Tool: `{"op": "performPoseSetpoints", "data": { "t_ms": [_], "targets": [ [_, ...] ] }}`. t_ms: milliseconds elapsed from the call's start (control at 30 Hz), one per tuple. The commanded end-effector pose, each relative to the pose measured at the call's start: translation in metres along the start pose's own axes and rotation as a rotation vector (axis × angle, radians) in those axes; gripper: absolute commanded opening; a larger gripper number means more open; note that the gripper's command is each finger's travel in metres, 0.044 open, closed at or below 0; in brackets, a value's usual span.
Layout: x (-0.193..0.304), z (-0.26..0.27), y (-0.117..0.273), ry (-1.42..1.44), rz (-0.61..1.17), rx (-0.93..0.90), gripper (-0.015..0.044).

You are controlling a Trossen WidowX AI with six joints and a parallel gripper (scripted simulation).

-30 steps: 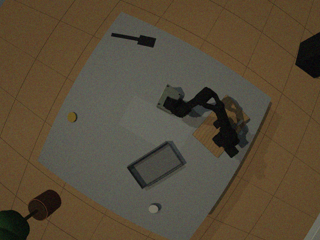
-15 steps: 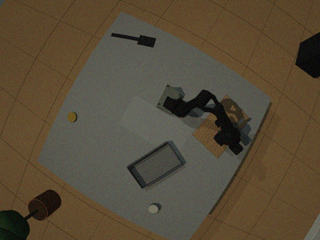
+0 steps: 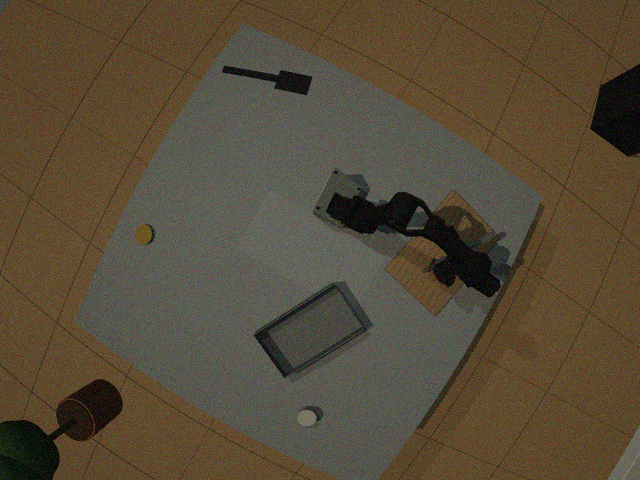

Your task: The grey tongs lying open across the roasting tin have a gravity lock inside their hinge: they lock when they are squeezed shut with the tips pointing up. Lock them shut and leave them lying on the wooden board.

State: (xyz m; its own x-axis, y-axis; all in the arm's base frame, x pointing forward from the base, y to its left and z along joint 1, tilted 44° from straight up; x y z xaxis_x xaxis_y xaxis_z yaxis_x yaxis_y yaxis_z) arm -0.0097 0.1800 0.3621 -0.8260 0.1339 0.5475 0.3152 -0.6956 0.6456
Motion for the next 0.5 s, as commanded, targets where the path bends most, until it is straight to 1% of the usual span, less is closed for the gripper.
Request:
{"op": "performPoseSetpoints", "data": {
  "t_ms": [0, 467],
  "targets": [
    [0.006, 0.000, 0.003, -0.016, -0.047, -0.008, -0.0150],
    [0.022, -0.002, 0.014, -0.068, -0.212, -0.070, -0.0150]
  ]
}}
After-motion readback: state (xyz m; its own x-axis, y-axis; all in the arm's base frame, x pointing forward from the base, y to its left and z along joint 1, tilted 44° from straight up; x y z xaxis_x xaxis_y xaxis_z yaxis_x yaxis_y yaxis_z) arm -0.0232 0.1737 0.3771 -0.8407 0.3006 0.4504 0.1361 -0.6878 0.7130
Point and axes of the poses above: the point midway between the two fingers, 35 mm back from their tips, its own y axis back along the fingers, its own z axis across the jaws, x = y × z, the point moved 6 cm from there along y, back along the fingers, and after that the axes turned 2 degrees about -y, right-handed, at the moved point
